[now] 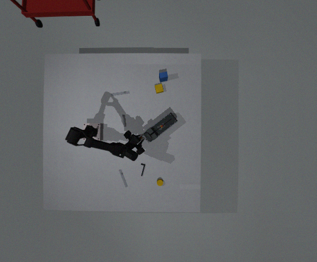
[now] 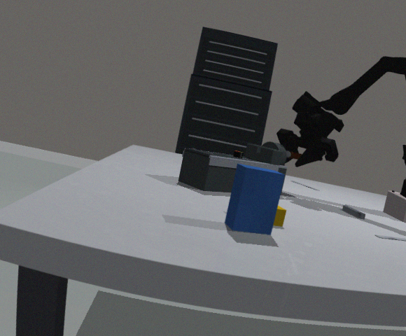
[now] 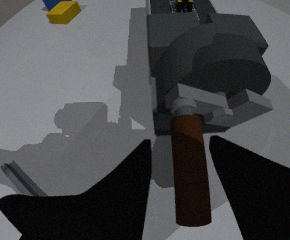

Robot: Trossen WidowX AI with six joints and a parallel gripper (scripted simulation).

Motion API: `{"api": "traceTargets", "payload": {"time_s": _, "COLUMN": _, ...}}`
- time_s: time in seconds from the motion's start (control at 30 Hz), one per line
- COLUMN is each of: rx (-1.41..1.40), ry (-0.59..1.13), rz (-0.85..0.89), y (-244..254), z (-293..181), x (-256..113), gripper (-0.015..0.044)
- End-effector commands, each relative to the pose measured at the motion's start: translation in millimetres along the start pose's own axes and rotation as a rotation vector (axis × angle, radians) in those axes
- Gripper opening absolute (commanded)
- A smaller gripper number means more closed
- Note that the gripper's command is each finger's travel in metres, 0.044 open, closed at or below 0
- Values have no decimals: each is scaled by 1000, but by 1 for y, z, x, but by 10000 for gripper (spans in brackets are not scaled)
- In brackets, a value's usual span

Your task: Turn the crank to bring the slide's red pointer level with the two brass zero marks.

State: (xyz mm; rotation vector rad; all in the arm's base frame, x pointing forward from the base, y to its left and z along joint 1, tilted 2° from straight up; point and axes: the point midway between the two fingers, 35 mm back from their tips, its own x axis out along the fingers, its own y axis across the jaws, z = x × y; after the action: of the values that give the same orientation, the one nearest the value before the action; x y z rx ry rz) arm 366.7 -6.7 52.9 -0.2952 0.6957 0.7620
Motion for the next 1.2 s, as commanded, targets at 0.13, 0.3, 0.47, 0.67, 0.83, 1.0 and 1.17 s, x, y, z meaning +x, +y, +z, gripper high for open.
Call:
{"api": "traceTargets", "payload": {"time_s": 0.13, "rx": 5, "ry": 2, "rz": 0, "y": 0, "z": -1, "x": 1, "gripper": 0}}
{"api": "traceTargets", "payload": {"time_s": 0.3, "rx": 5, "ry": 2, "rz": 0, "y": 0, "z": -1, "x": 1, "gripper": 0}}
{"api": "traceTargets", "payload": {"time_s": 0.47, "rx": 5, "ry": 2, "rz": 0, "y": -1, "z": 1, "x": -1, "gripper": 0}}
{"api": "traceTargets", "payload": {"time_s": 0.67, "rx": 4, "ry": 2, "rz": 0, "y": -4, "z": 6, "x": -6, "gripper": 0}}
{"api": "traceTargets", "payload": {"time_s": 0.83, "rx": 4, "ry": 2, "rz": 0, "y": -6, "z": 8, "x": -8, "gripper": 0}}
{"api": "traceTargets", "payload": {"time_s": 1.0, "rx": 4, "ry": 2, "rz": 0, "y": -8, "z": 9, "x": -9, "gripper": 0}}
{"api": "traceTargets", "payload": {"time_s": 1.17, "rx": 4, "ry": 2, "rz": 0, "y": -9, "z": 10, "x": -10, "gripper": 0}}
